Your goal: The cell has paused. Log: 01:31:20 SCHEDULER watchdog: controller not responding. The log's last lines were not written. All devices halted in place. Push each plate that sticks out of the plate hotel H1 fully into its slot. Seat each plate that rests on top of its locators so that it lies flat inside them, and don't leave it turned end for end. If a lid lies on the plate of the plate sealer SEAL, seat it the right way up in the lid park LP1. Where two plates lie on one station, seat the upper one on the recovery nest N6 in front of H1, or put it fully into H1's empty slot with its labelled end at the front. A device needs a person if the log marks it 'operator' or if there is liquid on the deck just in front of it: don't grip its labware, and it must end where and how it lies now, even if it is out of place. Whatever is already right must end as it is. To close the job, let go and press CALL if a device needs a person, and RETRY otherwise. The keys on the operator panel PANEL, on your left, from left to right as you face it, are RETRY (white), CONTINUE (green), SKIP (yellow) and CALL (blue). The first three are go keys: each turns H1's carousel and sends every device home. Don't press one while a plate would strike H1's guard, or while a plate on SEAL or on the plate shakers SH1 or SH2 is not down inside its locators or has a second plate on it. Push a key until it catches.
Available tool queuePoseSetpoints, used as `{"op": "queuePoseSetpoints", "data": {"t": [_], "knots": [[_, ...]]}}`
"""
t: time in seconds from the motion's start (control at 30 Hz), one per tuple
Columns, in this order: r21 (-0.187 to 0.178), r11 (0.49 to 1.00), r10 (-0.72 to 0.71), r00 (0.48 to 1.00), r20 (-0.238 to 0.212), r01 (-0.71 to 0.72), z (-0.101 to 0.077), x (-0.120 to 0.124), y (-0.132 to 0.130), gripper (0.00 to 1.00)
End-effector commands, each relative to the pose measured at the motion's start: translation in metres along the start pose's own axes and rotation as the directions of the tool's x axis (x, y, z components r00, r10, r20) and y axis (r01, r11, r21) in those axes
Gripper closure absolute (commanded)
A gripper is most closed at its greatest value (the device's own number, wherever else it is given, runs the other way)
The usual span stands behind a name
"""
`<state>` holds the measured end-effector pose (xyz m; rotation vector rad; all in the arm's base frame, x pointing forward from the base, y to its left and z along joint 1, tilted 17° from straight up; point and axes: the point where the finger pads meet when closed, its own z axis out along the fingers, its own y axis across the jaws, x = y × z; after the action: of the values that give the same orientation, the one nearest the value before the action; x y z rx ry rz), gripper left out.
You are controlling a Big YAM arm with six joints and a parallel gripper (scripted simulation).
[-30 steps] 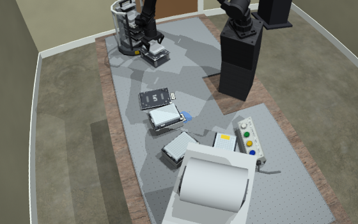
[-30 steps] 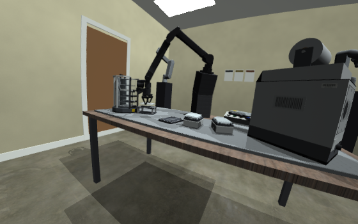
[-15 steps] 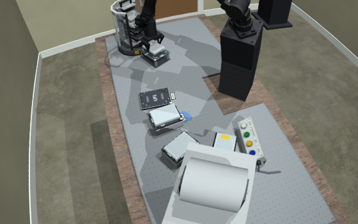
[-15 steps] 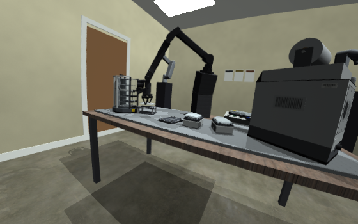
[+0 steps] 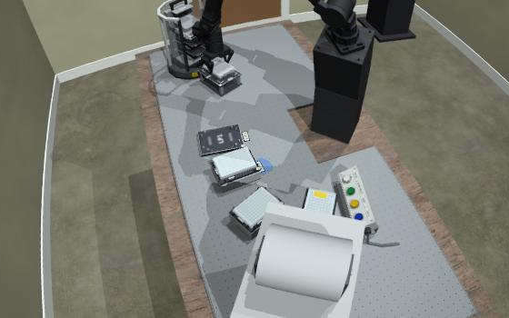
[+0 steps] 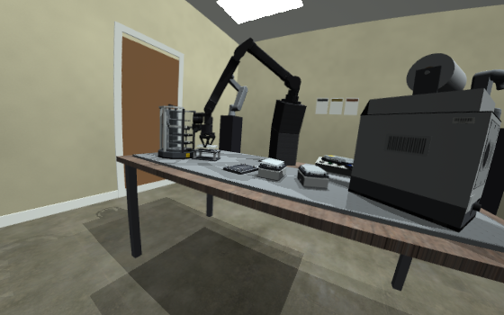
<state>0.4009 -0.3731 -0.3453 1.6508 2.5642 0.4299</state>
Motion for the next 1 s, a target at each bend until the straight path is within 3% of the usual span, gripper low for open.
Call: {"op": "queuePoseSetpoints", "data": {"t": [0.0, 0.97], "knots": [[-0.009, 1.0, -0.011, 1.0, 0.018, 0.011, 0.0078, -0.0102, 0.0121, 0.16], [-0.01, 1.0, -0.012, 1.0, 0.02, 0.012, 0.012, -0.0114, 0.0128, 0.16]]}}
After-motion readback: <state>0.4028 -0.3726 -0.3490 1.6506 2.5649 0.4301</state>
